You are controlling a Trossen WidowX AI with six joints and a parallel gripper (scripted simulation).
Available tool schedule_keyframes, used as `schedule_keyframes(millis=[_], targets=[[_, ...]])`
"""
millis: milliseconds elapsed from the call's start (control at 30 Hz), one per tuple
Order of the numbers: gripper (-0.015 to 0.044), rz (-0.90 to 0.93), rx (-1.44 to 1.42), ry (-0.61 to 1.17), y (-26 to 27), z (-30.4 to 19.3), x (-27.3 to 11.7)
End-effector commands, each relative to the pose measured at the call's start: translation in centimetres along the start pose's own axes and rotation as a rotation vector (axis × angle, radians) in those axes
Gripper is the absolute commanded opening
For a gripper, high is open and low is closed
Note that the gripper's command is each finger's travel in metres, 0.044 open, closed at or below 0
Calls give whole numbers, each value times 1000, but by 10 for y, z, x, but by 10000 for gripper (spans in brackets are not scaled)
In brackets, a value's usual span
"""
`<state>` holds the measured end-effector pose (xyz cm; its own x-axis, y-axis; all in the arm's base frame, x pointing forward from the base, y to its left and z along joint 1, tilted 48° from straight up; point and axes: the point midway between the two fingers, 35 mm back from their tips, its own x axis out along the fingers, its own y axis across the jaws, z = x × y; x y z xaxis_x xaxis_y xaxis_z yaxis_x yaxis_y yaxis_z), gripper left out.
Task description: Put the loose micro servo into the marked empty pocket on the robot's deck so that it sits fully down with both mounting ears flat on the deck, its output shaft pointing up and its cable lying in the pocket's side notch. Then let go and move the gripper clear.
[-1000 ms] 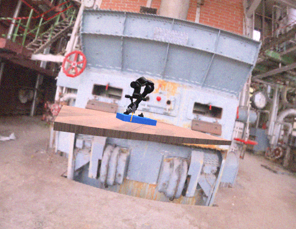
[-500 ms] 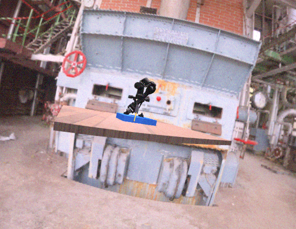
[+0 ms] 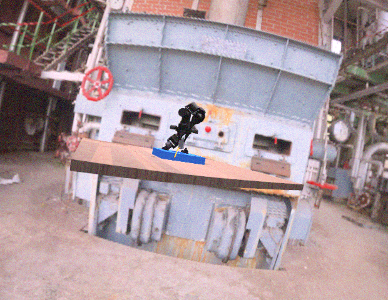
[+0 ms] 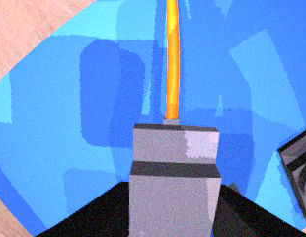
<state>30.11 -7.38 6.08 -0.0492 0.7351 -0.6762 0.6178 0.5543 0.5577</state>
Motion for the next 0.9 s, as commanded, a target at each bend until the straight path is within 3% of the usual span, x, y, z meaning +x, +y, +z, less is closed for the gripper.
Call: schedule_keyframes(millis=[0, 867], targets=[[0, 4, 149, -5, 2, -2, -2], [0, 6, 1053, -3, 2, -2, -2]])
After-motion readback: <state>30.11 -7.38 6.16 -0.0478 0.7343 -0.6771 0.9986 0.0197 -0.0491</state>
